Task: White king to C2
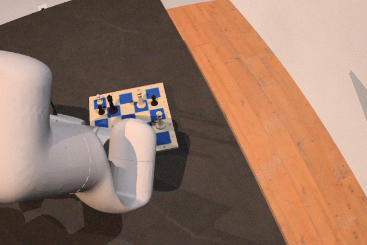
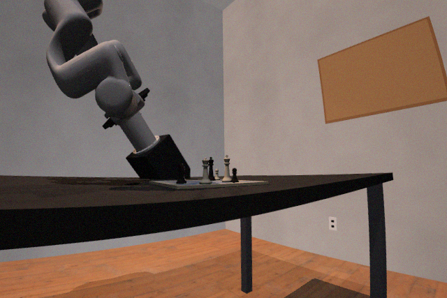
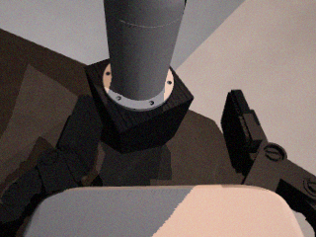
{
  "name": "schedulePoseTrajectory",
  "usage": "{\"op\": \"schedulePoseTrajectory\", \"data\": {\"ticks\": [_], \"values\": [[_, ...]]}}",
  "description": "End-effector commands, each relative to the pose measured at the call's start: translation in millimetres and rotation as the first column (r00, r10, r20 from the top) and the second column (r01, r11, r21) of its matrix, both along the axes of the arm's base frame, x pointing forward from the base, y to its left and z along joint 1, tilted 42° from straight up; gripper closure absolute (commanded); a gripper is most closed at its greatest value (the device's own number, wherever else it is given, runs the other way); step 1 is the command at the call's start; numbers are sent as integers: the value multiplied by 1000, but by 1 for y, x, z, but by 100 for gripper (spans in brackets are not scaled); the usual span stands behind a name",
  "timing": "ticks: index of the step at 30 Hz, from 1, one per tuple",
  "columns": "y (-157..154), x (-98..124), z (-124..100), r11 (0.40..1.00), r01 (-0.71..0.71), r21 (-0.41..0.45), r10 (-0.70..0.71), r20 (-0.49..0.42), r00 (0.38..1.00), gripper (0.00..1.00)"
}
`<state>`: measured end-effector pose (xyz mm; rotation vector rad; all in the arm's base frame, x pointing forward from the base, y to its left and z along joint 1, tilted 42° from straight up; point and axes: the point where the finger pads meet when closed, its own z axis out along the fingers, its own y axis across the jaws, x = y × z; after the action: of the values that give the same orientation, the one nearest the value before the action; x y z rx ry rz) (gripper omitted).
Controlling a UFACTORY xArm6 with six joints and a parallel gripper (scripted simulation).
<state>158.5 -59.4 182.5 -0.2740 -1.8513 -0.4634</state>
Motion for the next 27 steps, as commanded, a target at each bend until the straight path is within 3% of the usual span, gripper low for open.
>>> {"op": "schedulePoseTrajectory", "data": {"ticks": [1, 19, 22, 24, 26, 27], "values": [[0, 0, 0, 1000, -1, 0, 1, 1, 1000, 0], [0, 2, -1, 1000, 19, -6, -19, 9, 1000, 0], [1, 26, -9, 972, 227, -52, -222, 89, 971, 0], [-11, 61, -13, 937, 342, -73, -332, 122, 935, 0], [-11, 61, -13, 888, 452, -87, -434, 165, 886, 0], [-24, 83, -13, 856, 508, -94, -488, 181, 854, 0]]}}
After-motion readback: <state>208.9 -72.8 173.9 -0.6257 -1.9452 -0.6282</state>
